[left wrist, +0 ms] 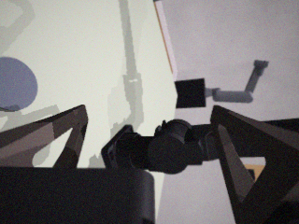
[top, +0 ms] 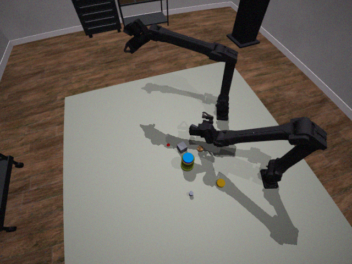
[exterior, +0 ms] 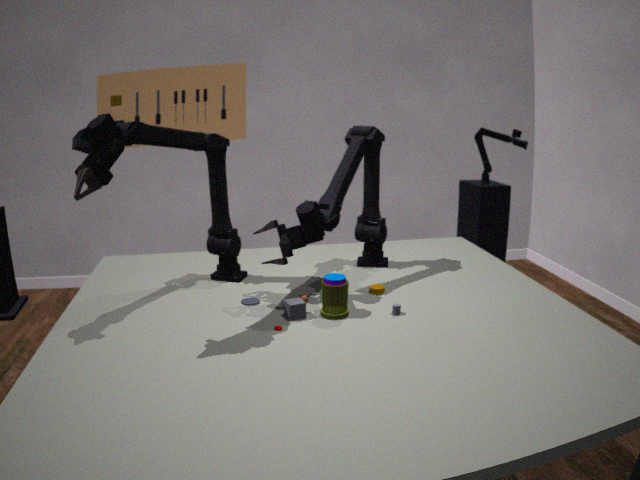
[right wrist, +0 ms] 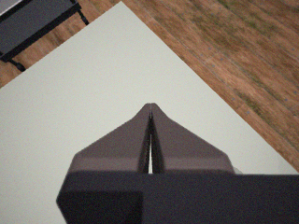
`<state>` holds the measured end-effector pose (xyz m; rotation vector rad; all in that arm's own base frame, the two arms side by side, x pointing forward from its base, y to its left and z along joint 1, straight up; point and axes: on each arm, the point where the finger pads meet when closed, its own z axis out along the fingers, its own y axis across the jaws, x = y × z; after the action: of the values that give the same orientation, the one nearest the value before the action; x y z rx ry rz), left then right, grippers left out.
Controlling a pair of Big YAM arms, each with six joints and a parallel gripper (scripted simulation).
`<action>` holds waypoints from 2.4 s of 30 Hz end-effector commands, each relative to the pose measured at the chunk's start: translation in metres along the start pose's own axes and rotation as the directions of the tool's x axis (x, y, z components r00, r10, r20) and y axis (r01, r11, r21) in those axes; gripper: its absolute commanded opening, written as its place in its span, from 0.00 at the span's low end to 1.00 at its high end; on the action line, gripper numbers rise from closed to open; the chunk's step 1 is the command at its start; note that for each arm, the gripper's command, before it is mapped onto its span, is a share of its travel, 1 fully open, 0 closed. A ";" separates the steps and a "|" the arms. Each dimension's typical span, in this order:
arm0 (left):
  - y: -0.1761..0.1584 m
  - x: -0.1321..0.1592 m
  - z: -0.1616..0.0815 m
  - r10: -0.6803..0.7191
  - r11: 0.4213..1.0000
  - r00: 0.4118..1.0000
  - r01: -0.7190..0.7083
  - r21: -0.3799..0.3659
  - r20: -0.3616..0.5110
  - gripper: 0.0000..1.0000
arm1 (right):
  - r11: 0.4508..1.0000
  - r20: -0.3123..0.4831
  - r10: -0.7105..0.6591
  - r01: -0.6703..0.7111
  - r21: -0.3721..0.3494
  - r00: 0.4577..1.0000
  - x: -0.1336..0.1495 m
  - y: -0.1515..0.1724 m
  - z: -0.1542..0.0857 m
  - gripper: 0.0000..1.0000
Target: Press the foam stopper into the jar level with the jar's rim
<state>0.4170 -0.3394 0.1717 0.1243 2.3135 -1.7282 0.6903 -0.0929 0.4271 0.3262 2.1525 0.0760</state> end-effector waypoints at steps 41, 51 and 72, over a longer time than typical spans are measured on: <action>0.060 -0.145 -0.217 -0.958 -0.172 -0.174 0.985 0.027 0.229 0.98 | 0.959 0.572 -0.187 0.274 -0.069 0.799 0.056 0.072 -0.184 0.00; 0.073 -0.134 -0.231 -0.934 -0.276 -0.278 0.960 0.044 0.226 0.98 | 0.958 0.607 -0.180 0.278 -0.070 0.774 0.055 0.074 -0.201 0.00; 0.106 -0.104 -0.210 -0.928 -0.295 -0.291 0.955 0.017 0.231 0.98 | 0.959 0.584 -0.183 0.274 -0.072 0.791 0.055 0.074 -0.190 0.00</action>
<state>0.5108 -0.0942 0.1754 -2.6622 2.2132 -1.5787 0.5188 -0.0004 0.4902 0.0007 1.5748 0.0007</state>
